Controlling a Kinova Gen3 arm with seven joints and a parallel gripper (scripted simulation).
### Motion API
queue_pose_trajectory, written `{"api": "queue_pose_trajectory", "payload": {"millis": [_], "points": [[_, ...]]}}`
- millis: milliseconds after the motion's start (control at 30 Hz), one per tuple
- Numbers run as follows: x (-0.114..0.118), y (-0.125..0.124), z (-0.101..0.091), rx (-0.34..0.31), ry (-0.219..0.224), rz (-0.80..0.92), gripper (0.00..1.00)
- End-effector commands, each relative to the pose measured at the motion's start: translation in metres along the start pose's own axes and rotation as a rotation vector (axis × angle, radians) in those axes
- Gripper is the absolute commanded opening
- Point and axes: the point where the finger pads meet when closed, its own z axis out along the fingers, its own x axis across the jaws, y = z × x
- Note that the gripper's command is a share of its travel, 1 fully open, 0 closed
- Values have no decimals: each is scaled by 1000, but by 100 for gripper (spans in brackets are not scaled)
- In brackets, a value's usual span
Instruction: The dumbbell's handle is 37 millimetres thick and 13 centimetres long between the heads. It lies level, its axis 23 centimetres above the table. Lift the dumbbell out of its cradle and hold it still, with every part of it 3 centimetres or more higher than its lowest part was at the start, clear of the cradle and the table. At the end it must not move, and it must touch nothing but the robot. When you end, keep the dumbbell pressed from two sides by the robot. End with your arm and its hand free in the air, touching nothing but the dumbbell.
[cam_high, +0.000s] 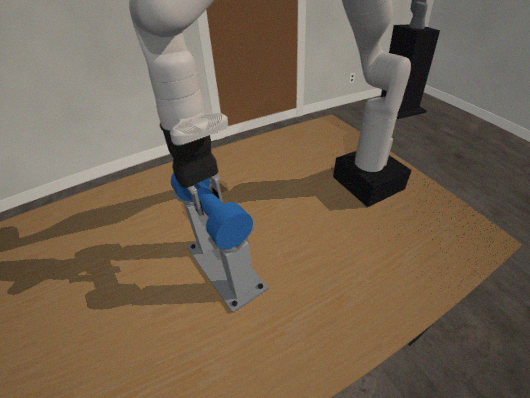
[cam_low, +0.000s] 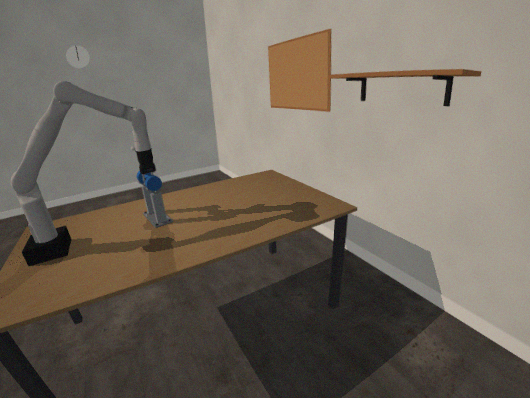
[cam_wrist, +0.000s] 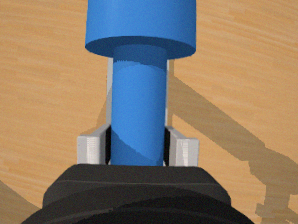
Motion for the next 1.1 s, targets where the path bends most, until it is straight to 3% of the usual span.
{"api": "queue_pose_trajectory", "payload": {"millis": [0,1067], "points": [[-1,0,-1,0,-2,0,0],[-1,0,-9,1,-2,0,0]]}}
